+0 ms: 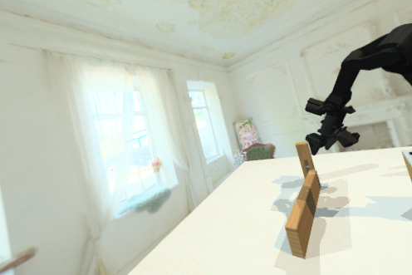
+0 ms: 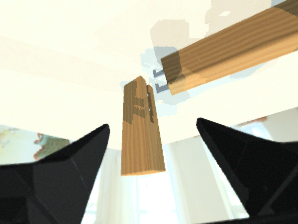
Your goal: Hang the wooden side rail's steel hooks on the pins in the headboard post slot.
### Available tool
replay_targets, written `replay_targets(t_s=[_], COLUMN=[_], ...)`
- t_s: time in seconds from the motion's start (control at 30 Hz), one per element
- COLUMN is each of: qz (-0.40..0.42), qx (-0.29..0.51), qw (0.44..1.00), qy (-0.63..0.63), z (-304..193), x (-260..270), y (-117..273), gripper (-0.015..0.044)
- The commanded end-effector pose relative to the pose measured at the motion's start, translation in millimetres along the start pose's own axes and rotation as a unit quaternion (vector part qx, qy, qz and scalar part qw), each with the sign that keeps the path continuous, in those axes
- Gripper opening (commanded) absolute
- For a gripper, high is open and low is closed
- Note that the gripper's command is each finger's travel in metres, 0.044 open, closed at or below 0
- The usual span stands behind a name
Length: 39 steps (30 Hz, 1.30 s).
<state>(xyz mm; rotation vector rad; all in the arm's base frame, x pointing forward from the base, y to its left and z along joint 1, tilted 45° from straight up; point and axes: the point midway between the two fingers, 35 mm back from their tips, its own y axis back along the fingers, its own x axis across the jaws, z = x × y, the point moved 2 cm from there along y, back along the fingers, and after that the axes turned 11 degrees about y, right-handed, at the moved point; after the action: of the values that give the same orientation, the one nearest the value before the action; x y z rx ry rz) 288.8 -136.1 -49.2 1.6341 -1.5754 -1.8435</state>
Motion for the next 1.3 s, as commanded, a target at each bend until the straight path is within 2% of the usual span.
replay_targets(t_s=[0.0,0.7,1.0,1.27], qz=[-0.018,-0.017,0.034,0.054], qx=[-0.017,-0.017,-0.004,0.012], qw=[0.999,0.999,0.971,0.932], qy=[0.033,0.028,-0.235,-0.358], z=[9.7,9.8,12.5,15.6], x=[-5.5,-5.6,-12.9,-11.6], y=[-6.6,-6.8,-14.3,-15.7], gripper=[0.044,0.044,0.044,0.044])
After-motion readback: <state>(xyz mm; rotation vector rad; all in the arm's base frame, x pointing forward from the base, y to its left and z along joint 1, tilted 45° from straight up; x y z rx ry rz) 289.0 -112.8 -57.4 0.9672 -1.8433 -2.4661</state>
